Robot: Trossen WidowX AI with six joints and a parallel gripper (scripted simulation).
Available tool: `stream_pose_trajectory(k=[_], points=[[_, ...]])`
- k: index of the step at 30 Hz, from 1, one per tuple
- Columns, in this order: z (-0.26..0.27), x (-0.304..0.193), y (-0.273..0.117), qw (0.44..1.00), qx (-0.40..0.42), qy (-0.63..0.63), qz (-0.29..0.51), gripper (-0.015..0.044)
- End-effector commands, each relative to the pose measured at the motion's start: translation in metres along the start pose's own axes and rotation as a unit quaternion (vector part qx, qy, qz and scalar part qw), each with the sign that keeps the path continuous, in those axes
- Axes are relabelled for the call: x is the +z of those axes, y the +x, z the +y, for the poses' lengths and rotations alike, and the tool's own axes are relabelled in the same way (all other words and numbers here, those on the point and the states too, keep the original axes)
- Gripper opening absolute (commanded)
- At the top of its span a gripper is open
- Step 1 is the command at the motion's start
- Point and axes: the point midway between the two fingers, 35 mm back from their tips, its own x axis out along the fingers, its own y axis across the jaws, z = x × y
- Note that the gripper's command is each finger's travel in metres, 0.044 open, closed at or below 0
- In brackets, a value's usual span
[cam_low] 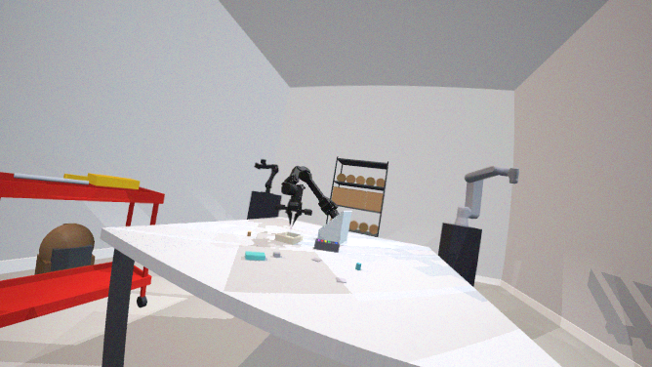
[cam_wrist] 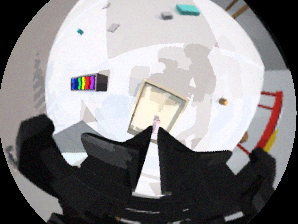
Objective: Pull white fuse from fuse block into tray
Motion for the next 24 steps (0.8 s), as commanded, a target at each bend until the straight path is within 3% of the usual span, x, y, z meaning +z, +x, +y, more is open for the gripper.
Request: stream_pose_trajectory(k=[1, 12, 24], points=[[0.001, 0.0, 0.007, 1.0, 0.0, -0.003, 0.002, 0.0], [0.001, -0.001, 0.02, 1.0, 0.0, -0.003, 0.002, 0.0], [-0.001, -0.002, 0.017, 1.0, -0.002, 0.001, 0.001, 0.0315]])
